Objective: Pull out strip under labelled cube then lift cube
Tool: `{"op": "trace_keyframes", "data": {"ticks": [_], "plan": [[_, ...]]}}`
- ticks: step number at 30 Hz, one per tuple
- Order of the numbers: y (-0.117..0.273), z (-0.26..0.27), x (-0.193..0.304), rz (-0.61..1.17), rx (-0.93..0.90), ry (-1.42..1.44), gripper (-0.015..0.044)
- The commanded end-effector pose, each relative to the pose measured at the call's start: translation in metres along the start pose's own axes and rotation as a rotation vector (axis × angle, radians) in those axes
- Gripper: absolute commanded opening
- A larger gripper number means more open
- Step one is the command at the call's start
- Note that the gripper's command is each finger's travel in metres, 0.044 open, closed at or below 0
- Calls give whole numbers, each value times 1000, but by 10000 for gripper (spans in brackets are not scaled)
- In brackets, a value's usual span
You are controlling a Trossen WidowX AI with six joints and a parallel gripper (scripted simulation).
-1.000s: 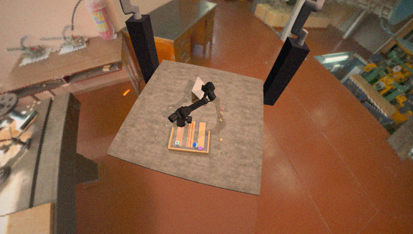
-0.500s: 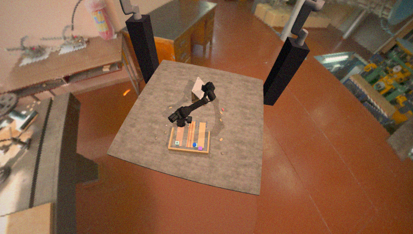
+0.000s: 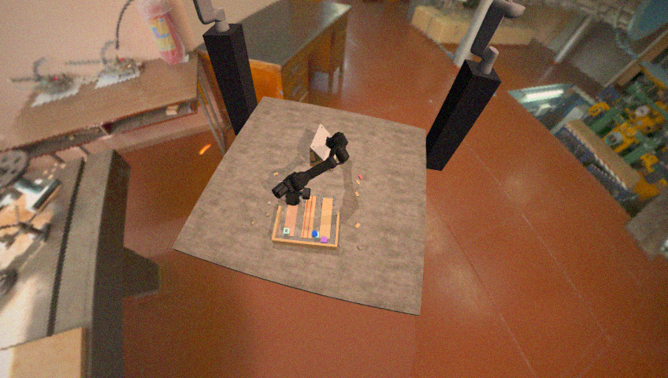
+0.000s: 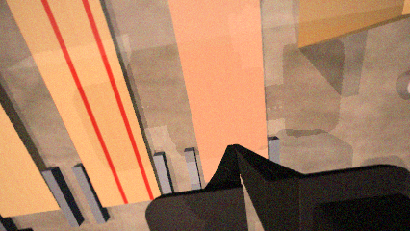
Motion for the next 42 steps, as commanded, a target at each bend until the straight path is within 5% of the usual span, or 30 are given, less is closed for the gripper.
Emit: {"op": "trace_keyframes", "data": {"ticks": [1,42], "plan": [[-4,0,0,4,-5,-4,0],[-7,-4,27,5,-5,-5,0]]}}
Point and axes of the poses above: the point midway between the two fingers, 35 mm back from their tips, its own y axis back along the fingers, its own z axis across the jaws, x = y × z, the point moved 5 cm from there along y, back along the fingers, and after that the axes turned 8 degrees about -y, right-handed, at the moved point
